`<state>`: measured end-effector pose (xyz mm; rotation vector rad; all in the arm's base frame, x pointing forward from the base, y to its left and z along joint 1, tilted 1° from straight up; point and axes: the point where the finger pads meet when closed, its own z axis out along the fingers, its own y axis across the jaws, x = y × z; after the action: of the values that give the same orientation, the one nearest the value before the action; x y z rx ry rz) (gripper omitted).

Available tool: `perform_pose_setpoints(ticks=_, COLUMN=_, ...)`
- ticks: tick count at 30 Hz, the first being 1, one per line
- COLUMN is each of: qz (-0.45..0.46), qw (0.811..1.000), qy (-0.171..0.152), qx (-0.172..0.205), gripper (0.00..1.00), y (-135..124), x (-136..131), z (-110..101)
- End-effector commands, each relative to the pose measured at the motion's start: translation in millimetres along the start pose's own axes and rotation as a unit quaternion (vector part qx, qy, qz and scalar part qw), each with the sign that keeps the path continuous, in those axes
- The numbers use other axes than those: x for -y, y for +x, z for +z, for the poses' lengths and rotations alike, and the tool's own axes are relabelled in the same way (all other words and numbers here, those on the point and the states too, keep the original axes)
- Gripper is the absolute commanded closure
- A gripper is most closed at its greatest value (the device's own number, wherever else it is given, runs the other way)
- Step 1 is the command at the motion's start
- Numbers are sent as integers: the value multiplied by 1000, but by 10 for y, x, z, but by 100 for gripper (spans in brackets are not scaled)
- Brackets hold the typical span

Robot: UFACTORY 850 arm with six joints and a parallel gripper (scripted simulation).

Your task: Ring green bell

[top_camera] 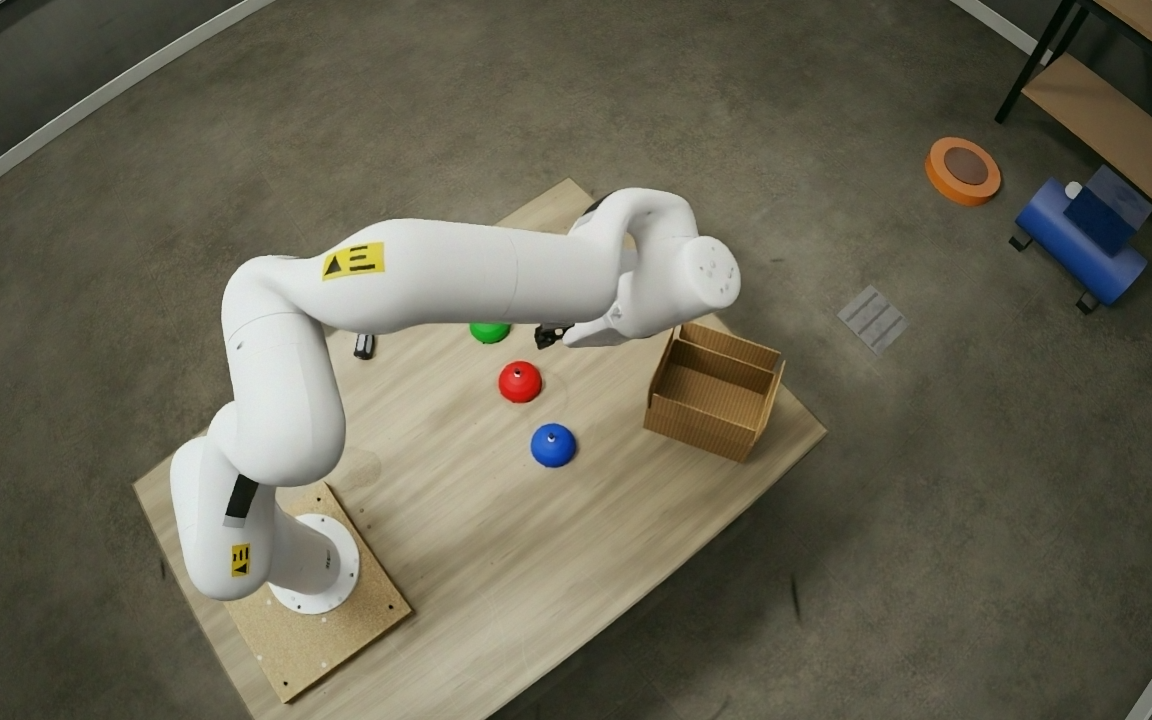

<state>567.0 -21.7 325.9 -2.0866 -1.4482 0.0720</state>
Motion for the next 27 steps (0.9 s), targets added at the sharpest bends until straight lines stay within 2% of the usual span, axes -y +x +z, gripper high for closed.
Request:
perform_pose_setpoints(ticks=1, qz=0, qw=1000, qy=-1, qx=0, gripper=0, y=4, x=1, z=-11)
perform_pose_setpoints(ticks=19, qz=0, qw=1000, qy=-2, qx=3, gripper=0, y=18, x=-9, z=17)
perform_pose_setpoints(ticks=21, qz=3, qw=1000, qy=-11, qx=20, gripper=0, y=96, x=-62, z=174)
perform_pose_setpoints(ticks=24, qz=4, qw=996, qy=-49, qx=77, gripper=0, y=315, x=-196, z=631)
perform_pose_setpoints(ticks=26, qz=4, qw=996, qy=-49, qx=77, gripper=0, y=375, x=-218, z=731)
perform_pose_setpoints(ticks=27, qz=0, qw=993, qy=-68, qx=101, gripper=0, y=412, x=-243, z=830)
